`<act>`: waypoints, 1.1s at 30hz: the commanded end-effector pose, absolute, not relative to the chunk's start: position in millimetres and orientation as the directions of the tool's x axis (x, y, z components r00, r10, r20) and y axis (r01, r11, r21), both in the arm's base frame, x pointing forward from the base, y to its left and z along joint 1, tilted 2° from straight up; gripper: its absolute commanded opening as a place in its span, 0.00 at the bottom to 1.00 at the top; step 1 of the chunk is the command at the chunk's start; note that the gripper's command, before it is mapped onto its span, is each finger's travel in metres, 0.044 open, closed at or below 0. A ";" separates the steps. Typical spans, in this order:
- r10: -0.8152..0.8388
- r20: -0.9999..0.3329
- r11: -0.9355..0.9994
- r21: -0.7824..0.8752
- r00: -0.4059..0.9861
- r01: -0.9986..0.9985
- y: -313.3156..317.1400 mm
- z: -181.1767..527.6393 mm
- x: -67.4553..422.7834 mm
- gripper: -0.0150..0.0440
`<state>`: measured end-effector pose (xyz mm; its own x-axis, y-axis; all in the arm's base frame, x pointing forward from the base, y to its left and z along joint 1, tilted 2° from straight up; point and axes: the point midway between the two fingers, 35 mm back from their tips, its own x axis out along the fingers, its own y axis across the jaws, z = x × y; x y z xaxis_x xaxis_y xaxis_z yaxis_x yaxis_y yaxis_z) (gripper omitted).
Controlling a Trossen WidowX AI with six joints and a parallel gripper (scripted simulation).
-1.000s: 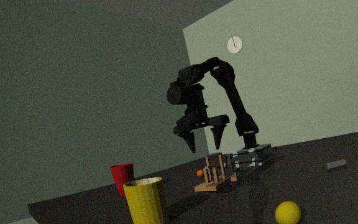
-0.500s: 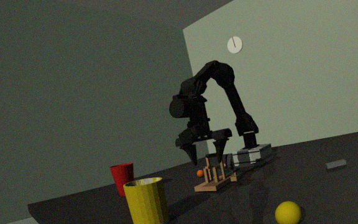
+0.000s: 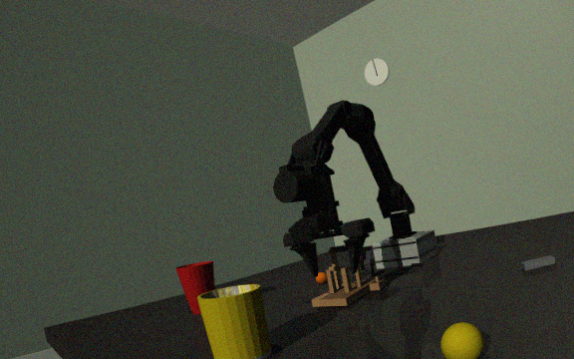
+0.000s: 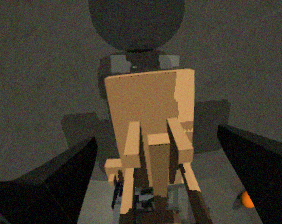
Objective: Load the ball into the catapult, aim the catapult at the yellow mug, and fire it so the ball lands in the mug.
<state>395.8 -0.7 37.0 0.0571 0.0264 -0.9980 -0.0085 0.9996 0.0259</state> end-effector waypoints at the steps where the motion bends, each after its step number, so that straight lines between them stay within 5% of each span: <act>1: 0.029 -0.998 1.000 0.028 0.050 -0.007 -0.1 28.6 394.4 1.00; 15: 0.029 -0.998 1.000 0.029 0.050 -0.007 0.4 10.1 394.2 1.00; 26: 0.026 -0.998 1.000 0.026 0.055 -0.009 0.0 13.7 395.6 0.51; 33: 0.027 -0.998 1.000 0.026 0.055 -0.009 -0.1 16.4 395.7 0.40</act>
<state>395.5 0.2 13.3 0.0541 0.0272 -0.9982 -0.0093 0.9996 0.0267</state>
